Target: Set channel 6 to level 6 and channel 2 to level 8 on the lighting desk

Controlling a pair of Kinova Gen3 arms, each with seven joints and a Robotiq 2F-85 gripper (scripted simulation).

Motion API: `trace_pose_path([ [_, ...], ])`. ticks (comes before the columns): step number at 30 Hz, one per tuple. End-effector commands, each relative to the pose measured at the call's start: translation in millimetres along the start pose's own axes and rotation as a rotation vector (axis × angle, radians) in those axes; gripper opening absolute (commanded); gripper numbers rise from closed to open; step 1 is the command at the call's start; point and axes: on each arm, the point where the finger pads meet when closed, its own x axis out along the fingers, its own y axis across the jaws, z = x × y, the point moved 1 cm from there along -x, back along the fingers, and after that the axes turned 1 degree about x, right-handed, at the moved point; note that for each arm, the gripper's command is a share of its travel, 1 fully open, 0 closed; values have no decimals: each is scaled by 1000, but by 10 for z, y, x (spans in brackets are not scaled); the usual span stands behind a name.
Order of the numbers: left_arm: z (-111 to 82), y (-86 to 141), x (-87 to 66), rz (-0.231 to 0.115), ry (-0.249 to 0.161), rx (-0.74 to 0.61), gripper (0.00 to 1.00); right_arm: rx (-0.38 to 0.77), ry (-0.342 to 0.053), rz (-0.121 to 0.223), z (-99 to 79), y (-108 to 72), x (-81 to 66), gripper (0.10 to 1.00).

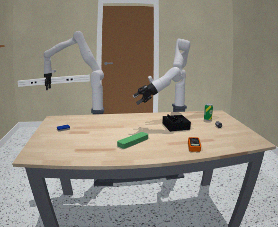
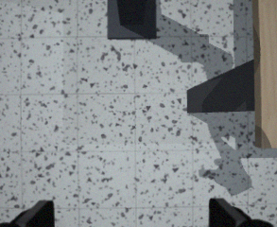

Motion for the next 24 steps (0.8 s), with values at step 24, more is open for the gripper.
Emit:
trace_pose_path([
  [24,537,622,-987,587,-105,578,1000,0,-2,0,3,1,-7,1000],
])
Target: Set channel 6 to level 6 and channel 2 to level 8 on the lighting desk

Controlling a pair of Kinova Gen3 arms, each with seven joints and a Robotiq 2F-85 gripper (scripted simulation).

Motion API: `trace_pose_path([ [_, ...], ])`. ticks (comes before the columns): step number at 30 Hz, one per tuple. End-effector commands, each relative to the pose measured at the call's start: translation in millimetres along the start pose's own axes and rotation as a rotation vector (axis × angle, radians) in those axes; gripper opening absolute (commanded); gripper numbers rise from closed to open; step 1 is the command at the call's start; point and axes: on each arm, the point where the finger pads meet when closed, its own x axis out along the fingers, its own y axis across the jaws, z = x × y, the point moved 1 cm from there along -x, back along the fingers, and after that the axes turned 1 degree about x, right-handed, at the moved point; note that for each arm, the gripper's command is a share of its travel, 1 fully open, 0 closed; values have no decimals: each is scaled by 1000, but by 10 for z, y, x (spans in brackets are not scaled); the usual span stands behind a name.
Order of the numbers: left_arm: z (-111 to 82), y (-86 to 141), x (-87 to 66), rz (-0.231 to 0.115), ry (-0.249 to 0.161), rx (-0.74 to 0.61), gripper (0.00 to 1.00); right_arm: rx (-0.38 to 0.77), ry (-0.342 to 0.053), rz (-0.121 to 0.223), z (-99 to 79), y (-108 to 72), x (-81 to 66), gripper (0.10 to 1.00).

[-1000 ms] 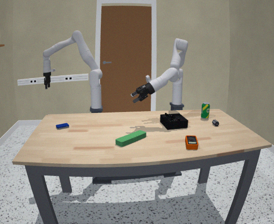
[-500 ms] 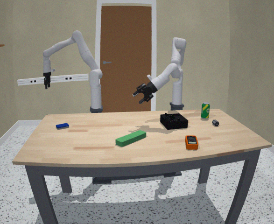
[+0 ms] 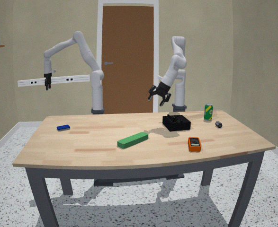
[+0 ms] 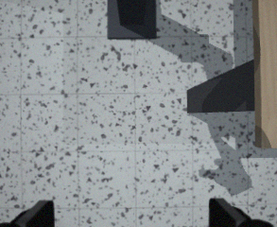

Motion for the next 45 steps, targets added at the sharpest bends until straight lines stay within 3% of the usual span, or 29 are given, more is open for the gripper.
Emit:
trace_pose_path([
  [1,27,122,-75,70,-3,39,1000,0,-2,0,3,1,-7,1000],
  [9,235,649,-525,310,-56,135,1000,0,-2,0,3,1,-7,1000],
  [15,341,885,-807,428,-84,164,1000,0,-2,0,3,1,-7,1000],
  [17,341,885,-807,428,-84,164,1000,0,-2,0,3,1,-7,1000],
  [21,378,966,-919,471,-95,172,1000,0,-2,0,3,1,-7,1000],
  [25,394,999,-968,489,-100,175,1000,0,-2,0,3,1,-7,1000],
  [45,396,1004,-973,492,-100,179,1000,0,-2,0,3,1,-7,1000],
])
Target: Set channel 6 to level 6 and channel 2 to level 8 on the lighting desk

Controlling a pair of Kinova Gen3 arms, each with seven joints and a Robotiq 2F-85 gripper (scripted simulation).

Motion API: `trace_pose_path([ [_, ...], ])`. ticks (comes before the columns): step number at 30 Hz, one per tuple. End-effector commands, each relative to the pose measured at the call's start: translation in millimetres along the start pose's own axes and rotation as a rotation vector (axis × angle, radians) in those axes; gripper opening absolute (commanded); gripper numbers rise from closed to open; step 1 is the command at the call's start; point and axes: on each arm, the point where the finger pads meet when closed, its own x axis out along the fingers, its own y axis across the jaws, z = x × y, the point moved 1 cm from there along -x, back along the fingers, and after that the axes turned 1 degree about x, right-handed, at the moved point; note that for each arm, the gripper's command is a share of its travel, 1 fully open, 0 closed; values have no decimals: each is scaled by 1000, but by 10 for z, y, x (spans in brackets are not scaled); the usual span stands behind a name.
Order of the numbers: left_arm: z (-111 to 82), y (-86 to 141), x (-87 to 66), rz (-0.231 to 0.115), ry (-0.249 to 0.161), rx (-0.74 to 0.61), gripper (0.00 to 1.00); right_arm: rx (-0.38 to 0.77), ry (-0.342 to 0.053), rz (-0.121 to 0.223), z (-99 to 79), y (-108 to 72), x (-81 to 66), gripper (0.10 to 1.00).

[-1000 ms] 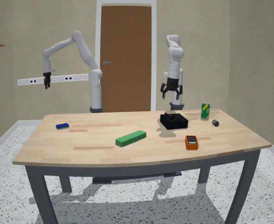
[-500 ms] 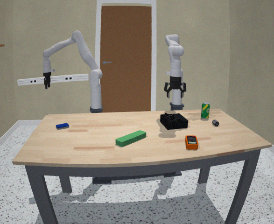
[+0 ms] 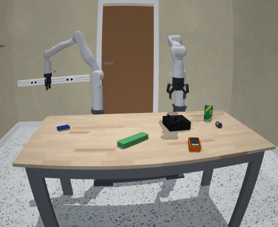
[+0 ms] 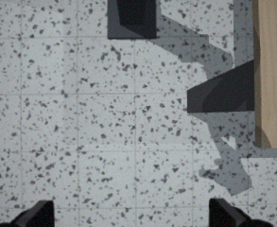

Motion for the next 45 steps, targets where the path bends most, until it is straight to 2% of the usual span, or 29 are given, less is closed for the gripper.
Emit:
trace_pose_path([
  [1,4,-5,-9,-1,-2,5,1000,0,-2,0,3,1,-7,1000],
  [10,10,-39,26,-2,-1,71,1000,0,-2,0,3,1,-7,1000],
  [15,18,-96,81,-3,0,177,1000,0,-2,0,3,1,-7,1000],
  [21,33,-200,177,-8,1,369,1000,0,-2,0,3,1,-7,1000],
  [23,33,-200,177,-8,1,369,1000,0,-2,0,3,1,-7,1000],
  [38,70,-562,469,-33,-12,1001,1000,0,-2,0,3,1,-7,1000],
  [40,70,-562,469,-33,-12,1001,1000,0,-2,0,3,1,-7,1000],
  [45,79,-677,549,-43,-23,1192,1000,0,-2,0,3,1,-7,1000],
])
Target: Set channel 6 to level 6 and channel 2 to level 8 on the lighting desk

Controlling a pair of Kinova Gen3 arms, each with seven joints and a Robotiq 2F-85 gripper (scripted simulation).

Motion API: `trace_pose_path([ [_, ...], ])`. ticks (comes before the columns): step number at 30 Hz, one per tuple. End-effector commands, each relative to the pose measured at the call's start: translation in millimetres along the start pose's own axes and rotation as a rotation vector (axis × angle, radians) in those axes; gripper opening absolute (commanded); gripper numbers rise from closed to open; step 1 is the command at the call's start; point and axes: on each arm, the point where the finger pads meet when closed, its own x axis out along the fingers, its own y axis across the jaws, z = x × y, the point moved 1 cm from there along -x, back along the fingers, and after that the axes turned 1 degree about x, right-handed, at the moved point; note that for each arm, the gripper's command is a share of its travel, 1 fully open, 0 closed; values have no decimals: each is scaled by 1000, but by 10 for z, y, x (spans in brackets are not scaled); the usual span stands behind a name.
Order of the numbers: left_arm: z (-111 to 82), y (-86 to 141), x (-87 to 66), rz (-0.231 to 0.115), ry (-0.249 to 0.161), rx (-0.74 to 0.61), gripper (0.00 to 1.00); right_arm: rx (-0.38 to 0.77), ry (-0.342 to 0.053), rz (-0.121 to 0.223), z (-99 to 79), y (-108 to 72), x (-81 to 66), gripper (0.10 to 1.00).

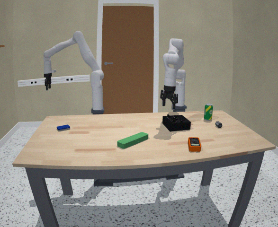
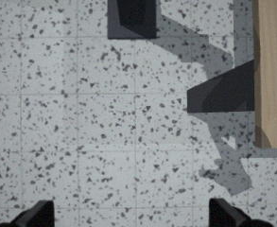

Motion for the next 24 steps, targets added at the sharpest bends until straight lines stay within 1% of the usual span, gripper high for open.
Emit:
trace_pose_path([
  [1,68,-22,37,-3,-10,119,1000,0,-2,0,3,1,-7,1000],
  [6,148,-56,96,-6,-21,263,1000,0,-2,0,3,1,-7,1000],
  [10,192,-75,127,-7,-27,342,1000,0,-2,0,3,1,-7,1000],
  [12,192,-75,127,-7,-27,342,1000,0,-2,0,3,1,-7,1000],
  [18,226,-89,151,-7,-32,401,1000,0,-2,0,3,1,-7,1000],
  [24,232,-92,154,-7,-33,412,1000,0,-2,0,3,1,-7,1000],
])
